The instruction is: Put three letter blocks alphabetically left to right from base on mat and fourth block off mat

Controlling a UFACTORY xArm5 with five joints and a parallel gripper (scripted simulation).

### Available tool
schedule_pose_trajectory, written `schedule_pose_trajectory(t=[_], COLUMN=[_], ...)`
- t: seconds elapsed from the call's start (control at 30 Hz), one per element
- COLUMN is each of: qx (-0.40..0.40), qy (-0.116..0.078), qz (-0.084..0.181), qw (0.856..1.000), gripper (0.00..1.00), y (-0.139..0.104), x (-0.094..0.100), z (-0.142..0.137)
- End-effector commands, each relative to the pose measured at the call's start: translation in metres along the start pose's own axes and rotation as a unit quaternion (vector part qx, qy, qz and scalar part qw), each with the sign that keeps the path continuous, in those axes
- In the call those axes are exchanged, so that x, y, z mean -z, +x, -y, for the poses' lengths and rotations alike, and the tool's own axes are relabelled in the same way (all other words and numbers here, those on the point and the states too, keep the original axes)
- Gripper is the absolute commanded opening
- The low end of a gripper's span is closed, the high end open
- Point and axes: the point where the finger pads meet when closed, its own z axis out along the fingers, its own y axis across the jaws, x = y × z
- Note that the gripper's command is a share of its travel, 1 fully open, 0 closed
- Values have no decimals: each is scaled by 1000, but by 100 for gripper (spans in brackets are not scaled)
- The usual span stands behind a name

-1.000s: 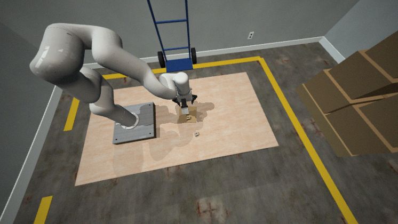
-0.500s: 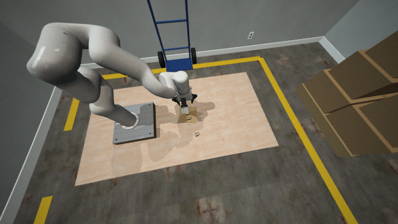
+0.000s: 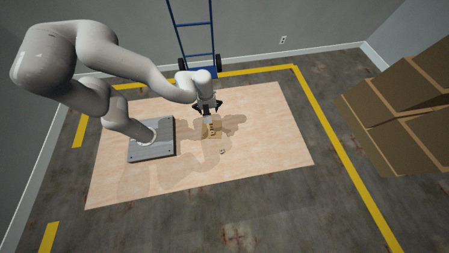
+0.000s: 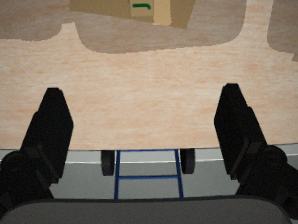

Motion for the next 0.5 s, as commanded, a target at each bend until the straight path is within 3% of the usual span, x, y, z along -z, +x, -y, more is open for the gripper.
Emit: schedule_pose_trajectory(t=[0.0,0.47], qx=[0,0], qy=[2,2], qz=[0,0], qw=[1000,1000], gripper=[100,100], y=[0,0], x=[12,17], z=[1,1])
